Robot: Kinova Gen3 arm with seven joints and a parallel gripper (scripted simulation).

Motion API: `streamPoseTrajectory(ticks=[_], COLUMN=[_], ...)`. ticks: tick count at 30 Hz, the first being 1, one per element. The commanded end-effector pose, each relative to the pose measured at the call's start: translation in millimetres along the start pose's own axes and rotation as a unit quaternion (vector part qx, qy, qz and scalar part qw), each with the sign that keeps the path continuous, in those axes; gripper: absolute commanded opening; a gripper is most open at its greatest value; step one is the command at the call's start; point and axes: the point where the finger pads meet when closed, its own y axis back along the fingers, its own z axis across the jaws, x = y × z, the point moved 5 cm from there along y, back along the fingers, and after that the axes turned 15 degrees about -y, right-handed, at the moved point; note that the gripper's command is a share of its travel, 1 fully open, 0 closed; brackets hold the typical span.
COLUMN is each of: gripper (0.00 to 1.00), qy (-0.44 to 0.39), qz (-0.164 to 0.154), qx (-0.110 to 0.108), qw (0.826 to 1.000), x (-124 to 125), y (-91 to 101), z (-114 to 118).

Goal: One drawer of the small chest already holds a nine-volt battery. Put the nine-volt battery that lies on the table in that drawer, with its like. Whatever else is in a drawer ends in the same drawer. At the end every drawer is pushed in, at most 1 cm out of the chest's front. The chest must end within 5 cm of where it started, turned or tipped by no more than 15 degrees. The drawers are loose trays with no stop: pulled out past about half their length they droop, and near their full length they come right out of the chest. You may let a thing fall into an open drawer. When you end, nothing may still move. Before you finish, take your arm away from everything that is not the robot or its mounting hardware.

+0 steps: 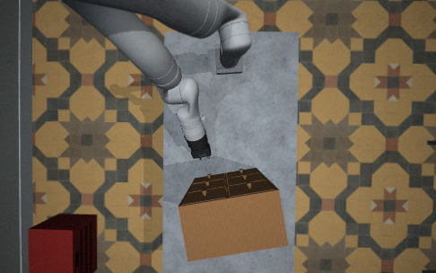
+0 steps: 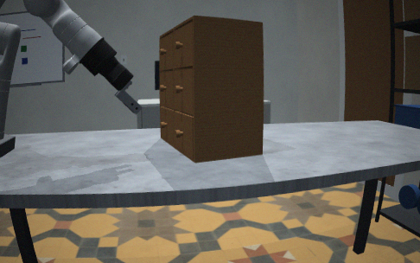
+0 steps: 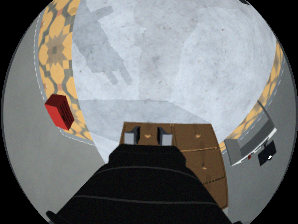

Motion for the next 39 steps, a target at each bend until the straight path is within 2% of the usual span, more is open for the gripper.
streamPoseTrajectory(ticks=[1, 12, 24, 26, 39], gripper=[0.67, 0.67, 0.67, 0.67, 0.67], qy=[0.0, 0.0, 0.0, 0.0, 0.0], qz=[-0.001, 0.011, 0.065, 0.065, 0.169], qx=[0.002, 0.005, 0.02, 0.02, 0.048], qw=[1.0, 1.0, 0.998, 0.998, 0.985], x=[-1.0, -3.0, -11.1, -11.1, -26.7], y=[1.0, 4.7, 21.4, 21.4, 51.8], z=[-1.5, -1.0, 1.3, 1.3, 5.6])
